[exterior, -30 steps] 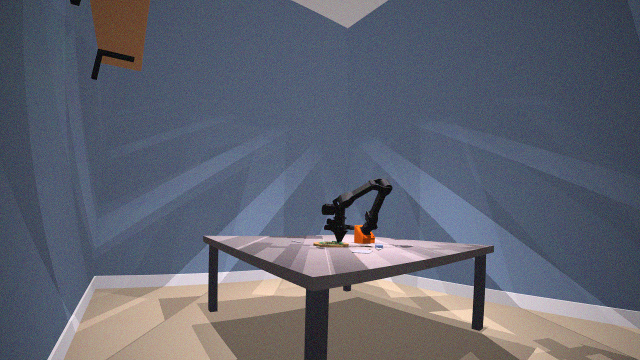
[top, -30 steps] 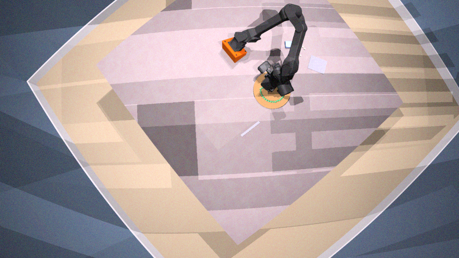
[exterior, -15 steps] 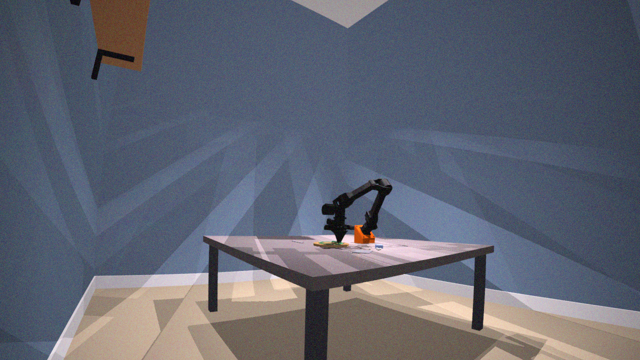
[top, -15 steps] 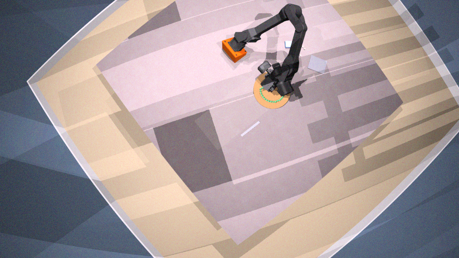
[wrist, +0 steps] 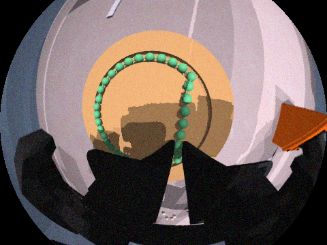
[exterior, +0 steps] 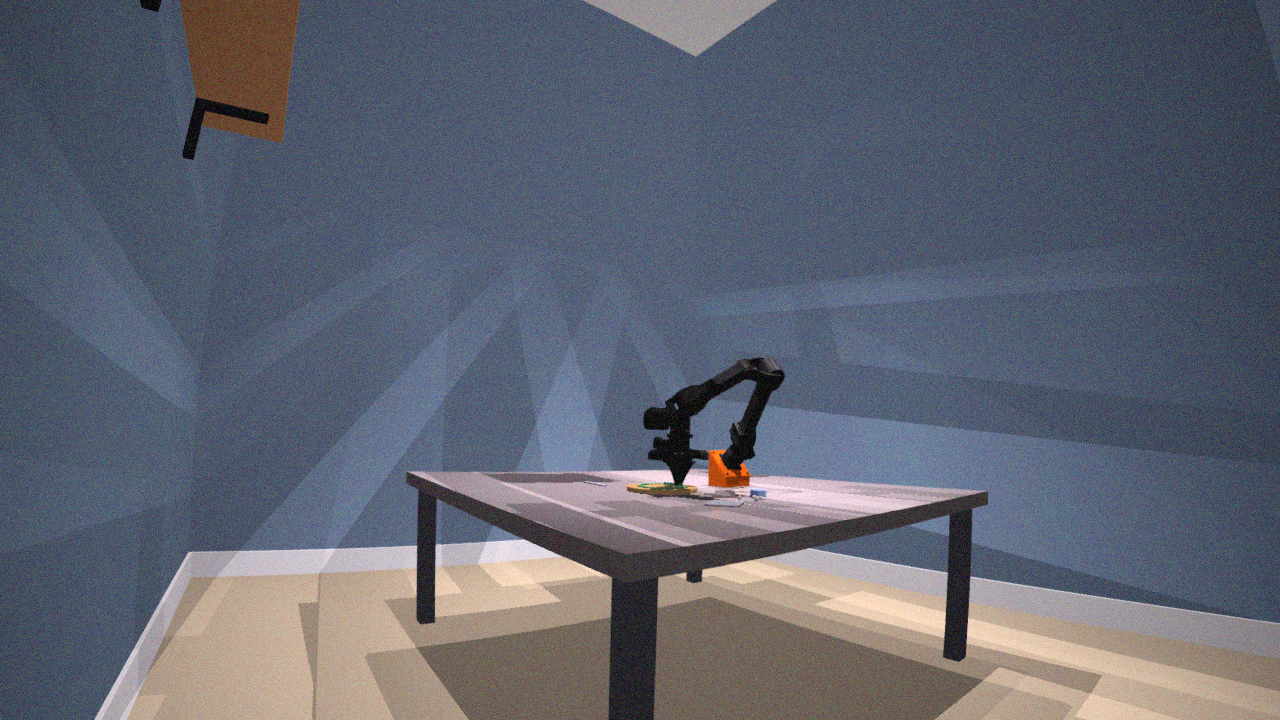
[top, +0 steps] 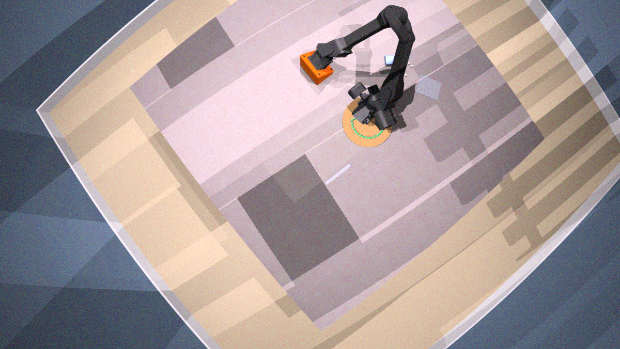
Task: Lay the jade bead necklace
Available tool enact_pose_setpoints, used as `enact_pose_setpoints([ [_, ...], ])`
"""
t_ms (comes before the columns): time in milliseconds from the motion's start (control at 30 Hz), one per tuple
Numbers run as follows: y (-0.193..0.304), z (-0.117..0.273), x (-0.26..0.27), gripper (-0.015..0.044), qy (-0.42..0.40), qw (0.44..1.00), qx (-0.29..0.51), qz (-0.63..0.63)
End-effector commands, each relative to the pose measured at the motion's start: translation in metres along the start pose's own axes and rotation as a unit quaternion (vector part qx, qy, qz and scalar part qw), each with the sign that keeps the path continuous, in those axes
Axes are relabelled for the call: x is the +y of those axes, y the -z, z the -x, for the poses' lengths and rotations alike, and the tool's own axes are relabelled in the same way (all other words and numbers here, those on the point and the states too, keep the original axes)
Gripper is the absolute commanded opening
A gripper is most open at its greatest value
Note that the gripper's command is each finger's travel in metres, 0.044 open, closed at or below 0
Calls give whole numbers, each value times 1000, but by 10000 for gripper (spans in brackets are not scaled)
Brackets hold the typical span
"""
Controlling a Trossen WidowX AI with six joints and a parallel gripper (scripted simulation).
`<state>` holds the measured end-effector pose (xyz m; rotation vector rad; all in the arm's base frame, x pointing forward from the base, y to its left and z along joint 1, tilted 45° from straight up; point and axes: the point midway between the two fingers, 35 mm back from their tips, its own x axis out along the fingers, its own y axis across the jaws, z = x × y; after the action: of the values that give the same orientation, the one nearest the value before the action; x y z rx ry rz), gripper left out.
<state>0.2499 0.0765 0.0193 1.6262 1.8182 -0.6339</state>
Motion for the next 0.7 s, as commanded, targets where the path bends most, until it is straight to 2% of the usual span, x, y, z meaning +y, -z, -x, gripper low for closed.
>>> enact_pose_setpoints([
  [0, 0, 4, -1, 0, 0, 1000, 1, -1],
  [667, 6, -2, -18, 0, 1, 1000, 2, -3],
])
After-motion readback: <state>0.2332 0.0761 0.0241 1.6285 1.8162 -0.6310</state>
